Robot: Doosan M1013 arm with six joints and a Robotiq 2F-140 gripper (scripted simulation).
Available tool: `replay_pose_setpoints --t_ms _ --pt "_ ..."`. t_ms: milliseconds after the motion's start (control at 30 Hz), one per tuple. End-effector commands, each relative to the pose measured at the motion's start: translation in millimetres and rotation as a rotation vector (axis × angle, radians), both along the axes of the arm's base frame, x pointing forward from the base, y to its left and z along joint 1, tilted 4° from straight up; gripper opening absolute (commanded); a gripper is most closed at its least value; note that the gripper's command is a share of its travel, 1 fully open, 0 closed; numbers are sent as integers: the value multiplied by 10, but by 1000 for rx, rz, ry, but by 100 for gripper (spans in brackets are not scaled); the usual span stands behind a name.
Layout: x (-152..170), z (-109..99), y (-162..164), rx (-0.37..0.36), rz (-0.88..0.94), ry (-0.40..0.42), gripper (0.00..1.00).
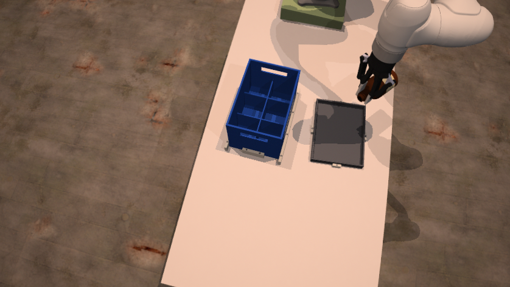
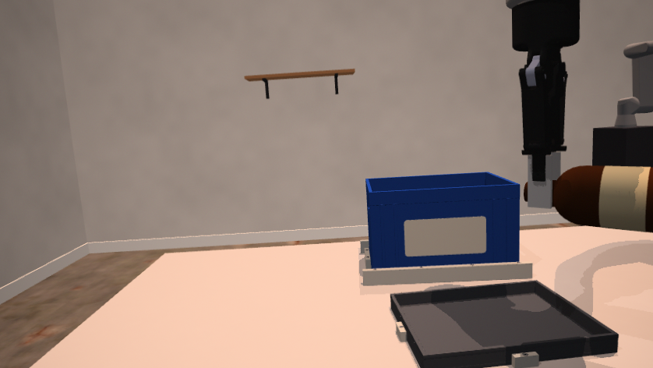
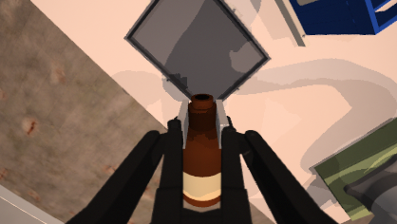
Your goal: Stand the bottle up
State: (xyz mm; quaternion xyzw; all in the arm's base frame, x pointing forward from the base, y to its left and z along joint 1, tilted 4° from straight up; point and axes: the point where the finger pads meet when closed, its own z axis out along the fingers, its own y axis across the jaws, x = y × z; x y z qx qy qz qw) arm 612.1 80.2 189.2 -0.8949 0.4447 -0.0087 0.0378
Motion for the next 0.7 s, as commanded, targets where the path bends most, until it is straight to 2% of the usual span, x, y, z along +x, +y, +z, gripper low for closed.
replay_pose_setpoints --t_ms 0,433,667 --pt "0 1 0 0 0 0 10" --pt "-7 -4 -1 -19 -3 -11 10" --pt "-16 -9 0 -54 -7 -33 10"
